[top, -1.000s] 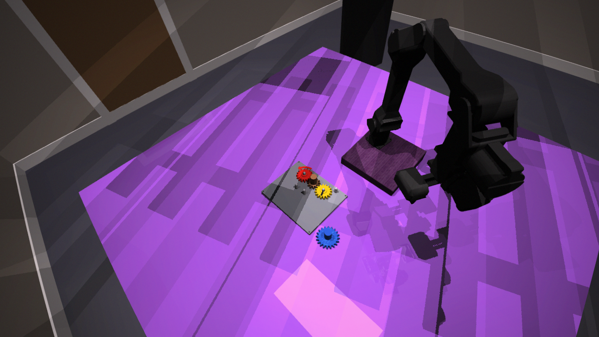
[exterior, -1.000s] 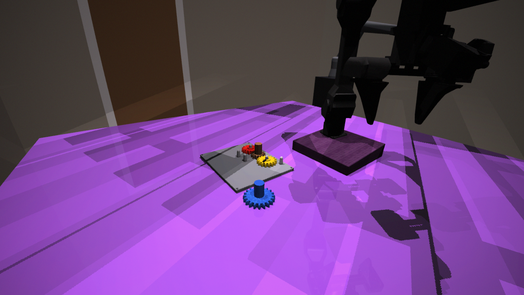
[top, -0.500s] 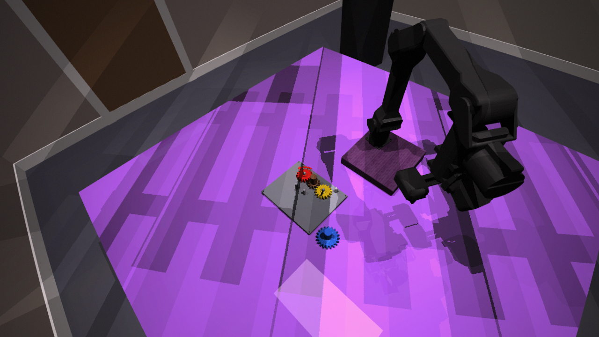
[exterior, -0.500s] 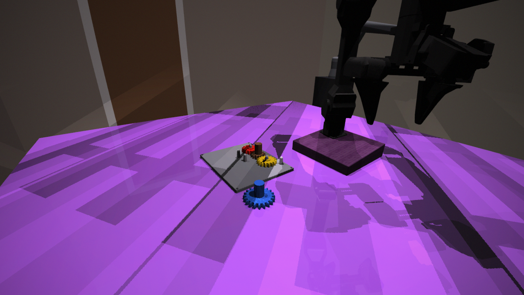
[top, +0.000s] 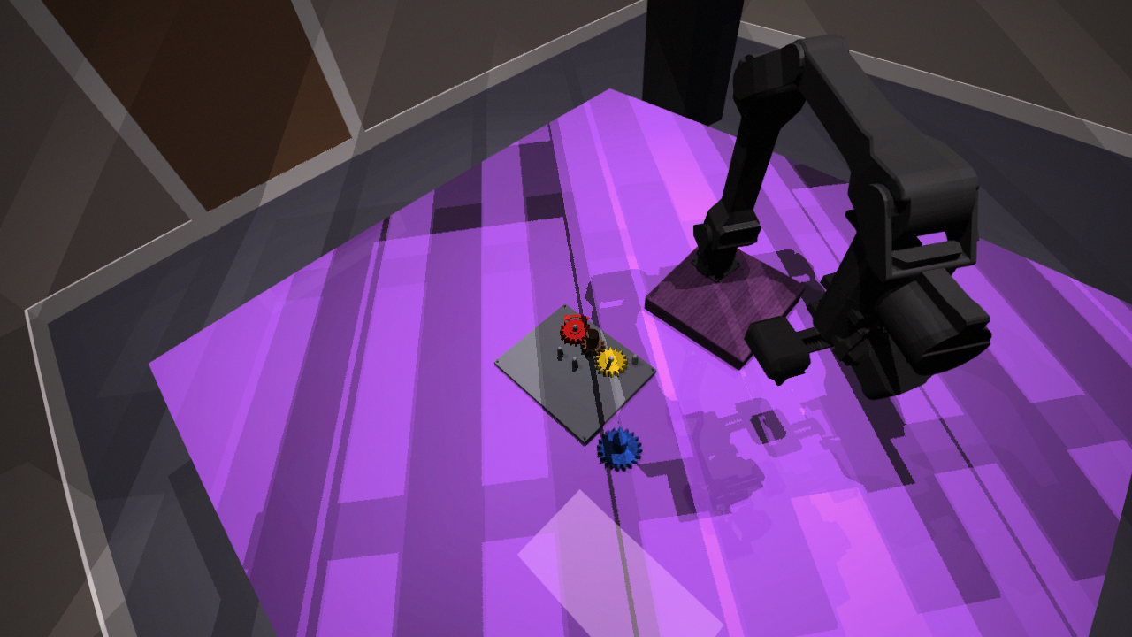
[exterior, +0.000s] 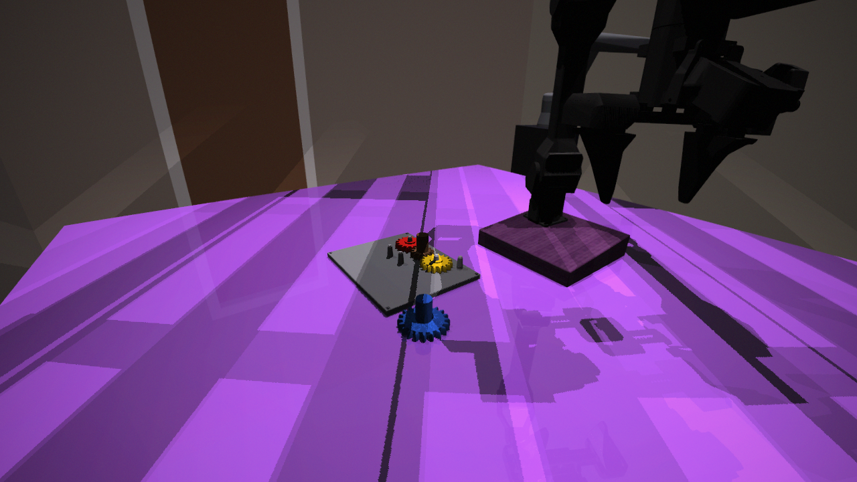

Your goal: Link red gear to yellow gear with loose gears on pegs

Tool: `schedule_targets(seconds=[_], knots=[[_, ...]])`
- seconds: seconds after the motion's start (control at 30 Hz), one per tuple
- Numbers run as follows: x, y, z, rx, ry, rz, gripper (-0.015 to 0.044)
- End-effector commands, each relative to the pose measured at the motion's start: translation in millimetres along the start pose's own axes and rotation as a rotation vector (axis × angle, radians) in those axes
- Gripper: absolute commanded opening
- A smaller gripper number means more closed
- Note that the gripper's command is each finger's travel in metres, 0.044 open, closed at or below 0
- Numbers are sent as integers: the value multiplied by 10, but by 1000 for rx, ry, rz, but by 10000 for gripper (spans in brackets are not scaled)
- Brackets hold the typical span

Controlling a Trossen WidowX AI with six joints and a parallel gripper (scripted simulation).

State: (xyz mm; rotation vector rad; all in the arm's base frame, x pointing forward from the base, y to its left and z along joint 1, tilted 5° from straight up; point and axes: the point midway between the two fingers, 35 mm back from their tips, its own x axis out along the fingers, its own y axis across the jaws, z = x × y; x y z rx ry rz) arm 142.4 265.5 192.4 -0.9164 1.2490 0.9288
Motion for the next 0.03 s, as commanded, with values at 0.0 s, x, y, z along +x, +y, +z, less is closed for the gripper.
schedule_targets(seconds=[0.0], knots=[[5, -3, -3, 3, 4, -2, 440]])
